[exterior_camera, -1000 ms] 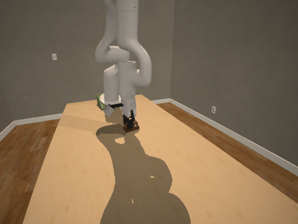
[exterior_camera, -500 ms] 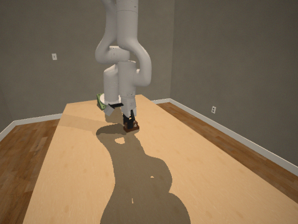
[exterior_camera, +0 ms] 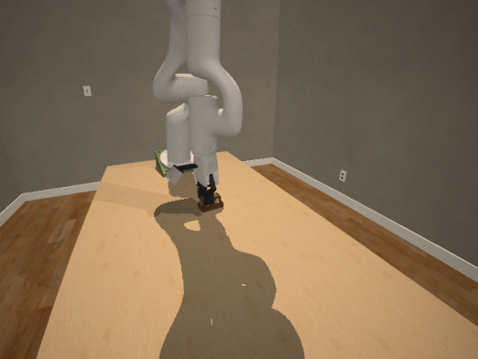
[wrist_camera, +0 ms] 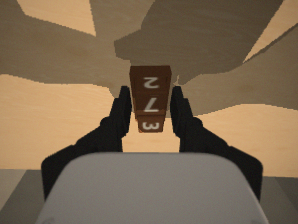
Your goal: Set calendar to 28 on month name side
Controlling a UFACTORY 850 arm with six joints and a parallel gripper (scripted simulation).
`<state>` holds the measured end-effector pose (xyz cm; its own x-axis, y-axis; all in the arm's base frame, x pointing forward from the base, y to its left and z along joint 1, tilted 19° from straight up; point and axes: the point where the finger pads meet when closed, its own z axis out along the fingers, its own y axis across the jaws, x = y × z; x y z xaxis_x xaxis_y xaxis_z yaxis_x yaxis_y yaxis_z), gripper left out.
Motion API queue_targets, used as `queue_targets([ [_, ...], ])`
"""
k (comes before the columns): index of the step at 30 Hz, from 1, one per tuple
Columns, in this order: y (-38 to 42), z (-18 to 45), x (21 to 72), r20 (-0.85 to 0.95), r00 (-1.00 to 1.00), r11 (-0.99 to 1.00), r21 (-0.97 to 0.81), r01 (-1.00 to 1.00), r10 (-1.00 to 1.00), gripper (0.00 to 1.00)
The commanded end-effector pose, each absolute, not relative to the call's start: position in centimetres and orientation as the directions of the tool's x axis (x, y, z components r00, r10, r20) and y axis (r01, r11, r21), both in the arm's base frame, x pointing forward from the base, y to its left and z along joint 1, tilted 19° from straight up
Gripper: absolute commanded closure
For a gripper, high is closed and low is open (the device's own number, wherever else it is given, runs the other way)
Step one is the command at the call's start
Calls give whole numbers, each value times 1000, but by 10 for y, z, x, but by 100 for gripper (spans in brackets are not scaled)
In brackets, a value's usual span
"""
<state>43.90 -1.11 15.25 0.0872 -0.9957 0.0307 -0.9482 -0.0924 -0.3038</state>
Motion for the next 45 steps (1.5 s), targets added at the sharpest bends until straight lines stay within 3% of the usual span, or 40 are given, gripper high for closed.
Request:
queue_targets([
  [1, -11, 155, 439, 16, 92, -92, -328, -940, -996, 51],
  [45, -12, 177, 431, 16, 92, -92, -328, -940, -996, 51],
])
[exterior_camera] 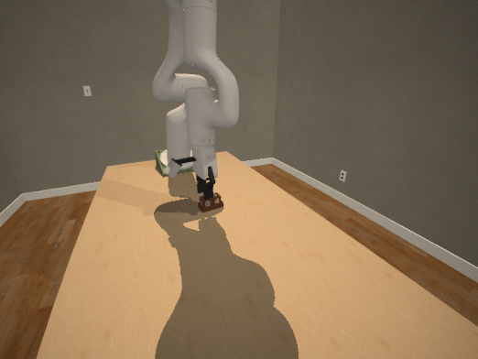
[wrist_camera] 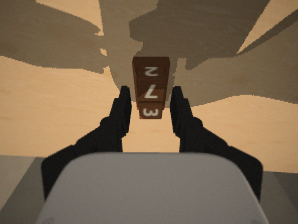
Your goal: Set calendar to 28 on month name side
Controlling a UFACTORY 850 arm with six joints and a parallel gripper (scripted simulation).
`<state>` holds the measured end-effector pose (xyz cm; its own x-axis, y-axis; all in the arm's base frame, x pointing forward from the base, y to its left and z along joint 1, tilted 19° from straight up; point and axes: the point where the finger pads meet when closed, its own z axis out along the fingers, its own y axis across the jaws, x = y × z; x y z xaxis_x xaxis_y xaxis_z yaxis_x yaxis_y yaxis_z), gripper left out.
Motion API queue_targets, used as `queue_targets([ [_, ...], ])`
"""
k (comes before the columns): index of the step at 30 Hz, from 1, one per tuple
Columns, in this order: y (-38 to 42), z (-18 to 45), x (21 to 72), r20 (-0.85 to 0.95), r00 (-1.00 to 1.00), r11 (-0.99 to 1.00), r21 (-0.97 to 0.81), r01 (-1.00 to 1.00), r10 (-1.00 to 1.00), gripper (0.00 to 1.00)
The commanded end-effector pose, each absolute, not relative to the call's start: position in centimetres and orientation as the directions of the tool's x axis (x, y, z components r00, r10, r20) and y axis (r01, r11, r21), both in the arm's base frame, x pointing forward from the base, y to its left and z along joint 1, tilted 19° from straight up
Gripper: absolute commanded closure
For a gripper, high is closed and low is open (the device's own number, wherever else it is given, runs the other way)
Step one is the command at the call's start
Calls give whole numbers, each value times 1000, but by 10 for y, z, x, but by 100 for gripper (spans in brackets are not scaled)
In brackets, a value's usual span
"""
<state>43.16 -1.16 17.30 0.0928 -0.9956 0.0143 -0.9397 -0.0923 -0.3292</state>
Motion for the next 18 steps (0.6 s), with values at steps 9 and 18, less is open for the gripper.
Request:
queue_targets([
  [9, -12, 187, 427, 16, 92, -92, -328, -940, -996, 51],
  [18, -12, 202, 422, 16, 92, -92, -328, -940, -996, 51],
])
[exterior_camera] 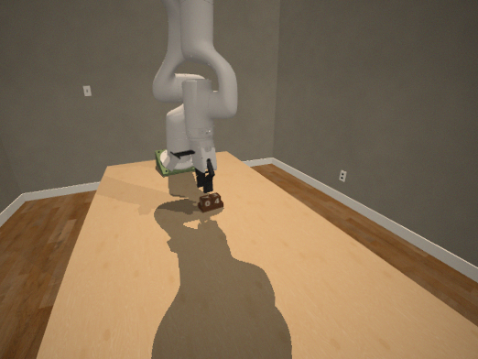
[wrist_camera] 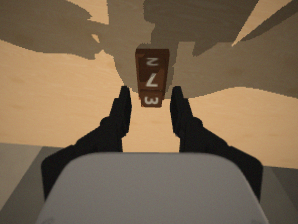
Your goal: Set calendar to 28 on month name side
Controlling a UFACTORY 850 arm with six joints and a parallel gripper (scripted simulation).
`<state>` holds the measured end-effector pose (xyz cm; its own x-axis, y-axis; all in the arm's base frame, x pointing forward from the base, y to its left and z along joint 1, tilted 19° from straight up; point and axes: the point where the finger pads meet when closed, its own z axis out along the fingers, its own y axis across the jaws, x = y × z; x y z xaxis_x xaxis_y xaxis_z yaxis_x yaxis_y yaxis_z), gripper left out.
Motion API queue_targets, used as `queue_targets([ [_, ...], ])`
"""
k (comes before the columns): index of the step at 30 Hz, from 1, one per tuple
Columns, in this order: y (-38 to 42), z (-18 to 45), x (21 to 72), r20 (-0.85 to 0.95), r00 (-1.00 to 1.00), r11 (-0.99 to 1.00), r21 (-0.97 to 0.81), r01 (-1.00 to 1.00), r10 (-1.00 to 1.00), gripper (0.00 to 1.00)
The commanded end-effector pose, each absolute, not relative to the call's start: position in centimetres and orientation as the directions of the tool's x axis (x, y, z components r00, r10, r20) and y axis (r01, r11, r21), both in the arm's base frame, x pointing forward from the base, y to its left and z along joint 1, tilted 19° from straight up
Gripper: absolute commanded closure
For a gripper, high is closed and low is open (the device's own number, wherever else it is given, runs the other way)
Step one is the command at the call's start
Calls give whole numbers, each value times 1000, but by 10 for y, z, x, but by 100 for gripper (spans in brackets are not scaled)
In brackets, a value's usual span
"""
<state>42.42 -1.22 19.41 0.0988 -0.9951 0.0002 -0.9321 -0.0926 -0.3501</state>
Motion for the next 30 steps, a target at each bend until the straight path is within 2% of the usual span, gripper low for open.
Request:
queue_targets([
  [1, -12, 204, 422, 16, 92, -92, -328, -940, -996, 51],
  [22, -13, 231, 412, 16, 92, -92, -328, -940, -996, 51],
  [23, -13, 231, 412, 16, 92, -92, -328, -940, -996, 0],
  [30, -13, 231, 412, 16, 92, -92, -328, -940, -996, 0],
])
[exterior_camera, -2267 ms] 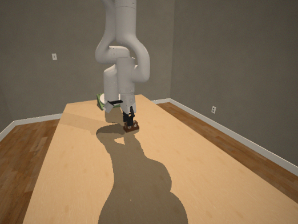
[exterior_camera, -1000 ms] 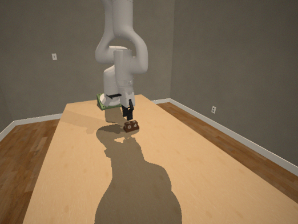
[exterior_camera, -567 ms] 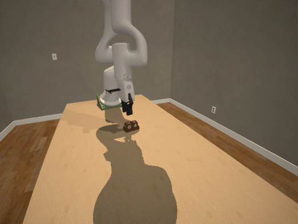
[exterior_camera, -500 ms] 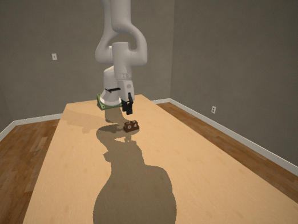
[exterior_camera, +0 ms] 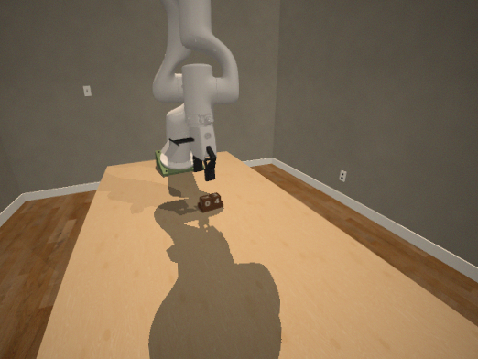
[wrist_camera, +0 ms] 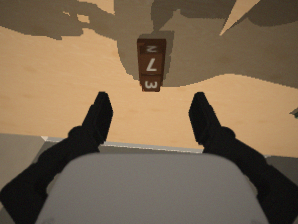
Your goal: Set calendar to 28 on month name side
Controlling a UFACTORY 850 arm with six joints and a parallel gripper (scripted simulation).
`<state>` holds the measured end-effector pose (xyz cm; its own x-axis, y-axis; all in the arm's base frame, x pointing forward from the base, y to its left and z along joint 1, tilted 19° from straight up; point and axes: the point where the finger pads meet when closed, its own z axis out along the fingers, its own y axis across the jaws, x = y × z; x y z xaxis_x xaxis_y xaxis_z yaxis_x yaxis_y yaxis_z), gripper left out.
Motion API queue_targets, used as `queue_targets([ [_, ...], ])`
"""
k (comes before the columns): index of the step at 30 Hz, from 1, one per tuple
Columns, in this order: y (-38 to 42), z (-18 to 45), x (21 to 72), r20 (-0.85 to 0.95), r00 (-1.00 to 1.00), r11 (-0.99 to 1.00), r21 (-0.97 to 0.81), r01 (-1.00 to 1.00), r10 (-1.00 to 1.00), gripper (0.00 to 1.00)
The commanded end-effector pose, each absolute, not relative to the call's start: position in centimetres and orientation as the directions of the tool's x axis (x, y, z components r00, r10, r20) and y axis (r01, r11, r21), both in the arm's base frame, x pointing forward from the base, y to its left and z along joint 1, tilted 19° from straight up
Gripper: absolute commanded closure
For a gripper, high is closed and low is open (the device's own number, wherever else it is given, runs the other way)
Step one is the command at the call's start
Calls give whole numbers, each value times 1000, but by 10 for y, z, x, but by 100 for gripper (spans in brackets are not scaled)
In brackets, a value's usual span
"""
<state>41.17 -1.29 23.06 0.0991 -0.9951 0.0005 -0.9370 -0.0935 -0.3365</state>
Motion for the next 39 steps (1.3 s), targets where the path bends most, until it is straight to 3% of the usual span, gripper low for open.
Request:
queue_targets([
  [1, -13, 231, 412, 16, 92, -92, -328, -940, -996, 0],
  [21, -13, 237, 410, 16, 92, -92, -328, -940, -996, 0],
  [39, -14, 291, 391, 16, 92, -92, -328, -940, -996, 0],
])
